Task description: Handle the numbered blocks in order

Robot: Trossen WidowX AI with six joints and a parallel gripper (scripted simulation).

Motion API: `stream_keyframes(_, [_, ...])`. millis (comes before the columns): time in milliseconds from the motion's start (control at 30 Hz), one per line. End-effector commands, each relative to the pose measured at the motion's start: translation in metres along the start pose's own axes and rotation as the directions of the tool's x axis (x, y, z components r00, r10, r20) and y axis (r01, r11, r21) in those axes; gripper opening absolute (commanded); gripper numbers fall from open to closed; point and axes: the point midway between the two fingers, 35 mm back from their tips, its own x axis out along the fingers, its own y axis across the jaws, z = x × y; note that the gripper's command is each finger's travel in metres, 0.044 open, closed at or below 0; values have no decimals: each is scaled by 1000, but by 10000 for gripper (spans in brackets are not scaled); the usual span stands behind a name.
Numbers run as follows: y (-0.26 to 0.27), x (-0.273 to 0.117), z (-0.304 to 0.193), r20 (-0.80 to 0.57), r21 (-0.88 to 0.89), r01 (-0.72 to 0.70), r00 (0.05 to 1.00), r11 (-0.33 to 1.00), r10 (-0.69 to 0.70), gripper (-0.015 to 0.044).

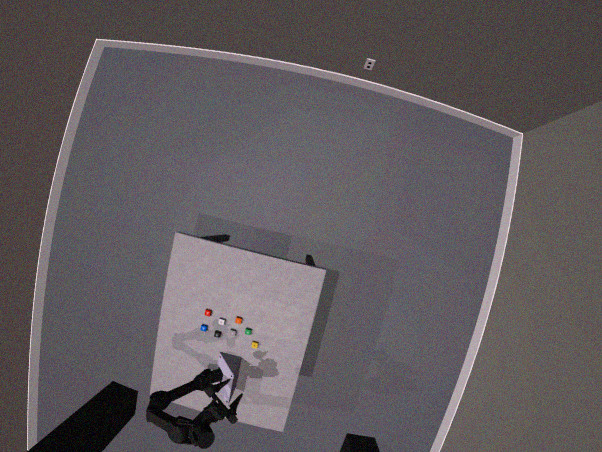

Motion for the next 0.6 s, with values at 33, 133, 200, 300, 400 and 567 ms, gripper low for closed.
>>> stream_keyframes(33, [-7,73,-44,-310,-223,-86,951,971,13,400])
stream_keyframes(133, [-9,101,-68,-446,-311,-172,895,935,17,400])
stream_keyframes(200, [-10,118,-86,-533,-356,-244,846,902,18,400])
stream_keyframes(300, [-11,139,-114,-654,-399,-367,756,840,19,400])
stream_keyframes(400, [-12,156,-141,-754,-408,-489,657,771,18,400])
stream_keyframes(567, [-12,158,-146,-770,-406,-512,638,757,18,400])
